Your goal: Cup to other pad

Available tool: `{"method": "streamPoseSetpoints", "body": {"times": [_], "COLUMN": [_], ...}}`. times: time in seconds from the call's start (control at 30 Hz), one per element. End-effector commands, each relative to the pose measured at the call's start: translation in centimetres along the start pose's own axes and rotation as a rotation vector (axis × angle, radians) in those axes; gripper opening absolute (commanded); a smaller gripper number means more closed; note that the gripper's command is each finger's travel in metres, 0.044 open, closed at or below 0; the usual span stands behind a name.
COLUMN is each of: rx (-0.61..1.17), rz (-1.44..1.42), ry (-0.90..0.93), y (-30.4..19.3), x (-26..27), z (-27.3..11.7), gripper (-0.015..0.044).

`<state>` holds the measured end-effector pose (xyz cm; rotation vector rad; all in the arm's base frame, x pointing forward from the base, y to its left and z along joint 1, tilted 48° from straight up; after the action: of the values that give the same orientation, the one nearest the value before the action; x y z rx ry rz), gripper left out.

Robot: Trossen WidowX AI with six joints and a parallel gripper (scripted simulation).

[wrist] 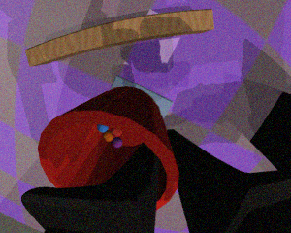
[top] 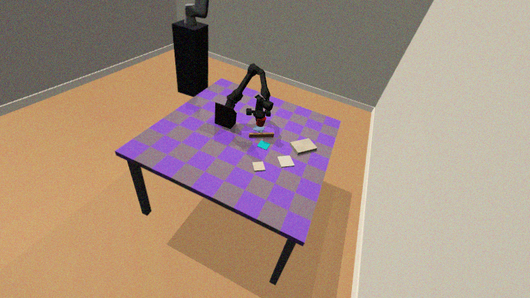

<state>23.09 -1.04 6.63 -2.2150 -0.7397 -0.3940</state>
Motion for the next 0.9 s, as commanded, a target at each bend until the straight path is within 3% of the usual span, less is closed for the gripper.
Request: {"method": "streamPoseSetpoints", "body": {"times": [0.0,0.87], "rx": [-0.003,-0.006], "rz": [-0.004,-0.008], "ry": [-0.001,-0.002], "y": [0.8,5.1], "x": [0.0,-0.4], "z": [0.0,-0.3], "gripper": [0.0,0.0]}}
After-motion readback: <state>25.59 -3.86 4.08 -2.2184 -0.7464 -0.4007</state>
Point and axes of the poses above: the point midway between the two fingers, 35 mm back from their tips, its own z axis out along the fingers, its own x axis across the jaws, y = z × x, the point moved 7 cm from there along -z, back along the fingers, and after that the axes turned 13 degrees about -z, right-handed, at the moved point
